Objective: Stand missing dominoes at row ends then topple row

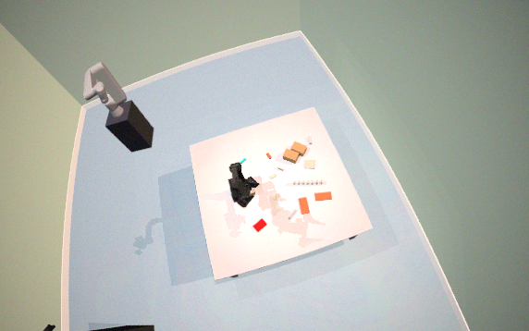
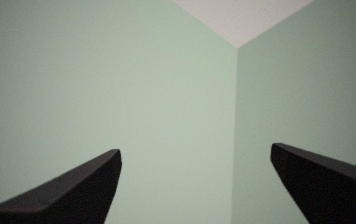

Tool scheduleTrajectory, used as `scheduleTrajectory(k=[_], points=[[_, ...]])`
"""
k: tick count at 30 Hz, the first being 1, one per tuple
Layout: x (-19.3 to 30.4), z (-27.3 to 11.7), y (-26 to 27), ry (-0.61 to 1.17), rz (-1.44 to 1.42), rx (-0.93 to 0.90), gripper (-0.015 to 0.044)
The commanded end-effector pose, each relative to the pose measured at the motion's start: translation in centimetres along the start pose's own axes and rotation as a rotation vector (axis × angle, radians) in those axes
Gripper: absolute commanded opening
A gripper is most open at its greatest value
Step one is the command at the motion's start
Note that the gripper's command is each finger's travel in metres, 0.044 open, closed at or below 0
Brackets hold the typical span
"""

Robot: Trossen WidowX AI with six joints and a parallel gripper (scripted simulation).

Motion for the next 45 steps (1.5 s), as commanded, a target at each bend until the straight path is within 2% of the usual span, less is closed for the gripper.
scheduleTrajectory(k=[1, 4, 13, 20, 27, 36, 45], points=[[0.1, 0.1, 0.1, 0.000, -0.002, -0.003, 0.0426], [1.8, 1.0, 1.4, 0.006, 0.000, -0.029, 0.0440], [9.3, 4.9, 6.9, 0.118, 0.306, -0.019, 0.0440], [15.2, 6.6, 12.6, 0.299, 0.486, -0.041, 0.0440], [20.9, 6.7, 21.7, 0.565, 0.638, -0.119, 0.0440], [25.3, 2.7, 35.1, 0.963, 0.698, -0.301, 0.0440], [25.8, -6.2, 46.5, 1.366, 0.577, -0.570, 0.0440]])
Point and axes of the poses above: the point midway between the two fingers, 35 mm back from their tips, its own z axis out along the fingers, its own y axis across the jaws, x = y × z, the point moved 4 cm from there along -z, back along the fingers, and after that the axes turned 8 degrees about -z, right-handed, at the moved point
